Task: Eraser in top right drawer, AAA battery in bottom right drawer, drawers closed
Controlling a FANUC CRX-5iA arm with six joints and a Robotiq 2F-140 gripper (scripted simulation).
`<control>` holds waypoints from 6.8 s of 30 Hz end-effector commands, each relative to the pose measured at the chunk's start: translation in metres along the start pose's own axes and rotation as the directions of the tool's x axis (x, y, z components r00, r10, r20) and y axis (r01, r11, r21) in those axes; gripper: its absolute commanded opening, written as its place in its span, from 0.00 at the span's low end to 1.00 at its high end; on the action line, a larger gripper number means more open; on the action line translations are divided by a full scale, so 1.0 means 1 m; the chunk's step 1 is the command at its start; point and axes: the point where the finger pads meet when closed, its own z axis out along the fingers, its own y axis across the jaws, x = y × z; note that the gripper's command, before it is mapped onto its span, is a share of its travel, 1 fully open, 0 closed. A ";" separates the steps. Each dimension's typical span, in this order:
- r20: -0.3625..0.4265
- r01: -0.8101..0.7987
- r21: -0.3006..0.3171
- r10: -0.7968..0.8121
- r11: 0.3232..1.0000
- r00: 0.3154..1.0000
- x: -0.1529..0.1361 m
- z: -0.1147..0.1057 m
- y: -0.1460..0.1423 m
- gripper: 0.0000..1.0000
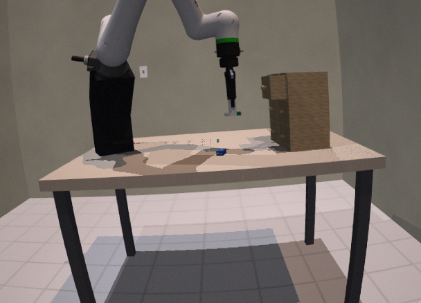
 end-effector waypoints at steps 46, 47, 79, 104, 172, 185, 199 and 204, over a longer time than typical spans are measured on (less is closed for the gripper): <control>-0.001 0.000 0.000 0.000 1.000 1.000 0.000 -0.181 0.000 0.11; -0.001 0.000 0.000 0.000 1.000 1.000 0.000 -0.182 0.000 0.11; 0.076 0.216 -0.411 -0.203 0.886 0.976 0.047 -0.161 0.095 0.11; 0.805 0.340 -0.374 0.120 0.863 0.581 -0.034 -0.228 0.109 0.11; 0.766 0.000 0.000 0.000 1.000 0.643 -0.054 -0.176 0.001 0.11; 0.766 0.000 0.000 0.000 1.000 0.643 -0.101 -0.176 0.001 0.11; 0.766 0.000 0.000 0.000 1.000 0.643 -0.140 -0.177 0.000 0.11; 0.766 0.000 0.000 0.000 1.000 0.643 -0.148 -0.177 0.000 0.11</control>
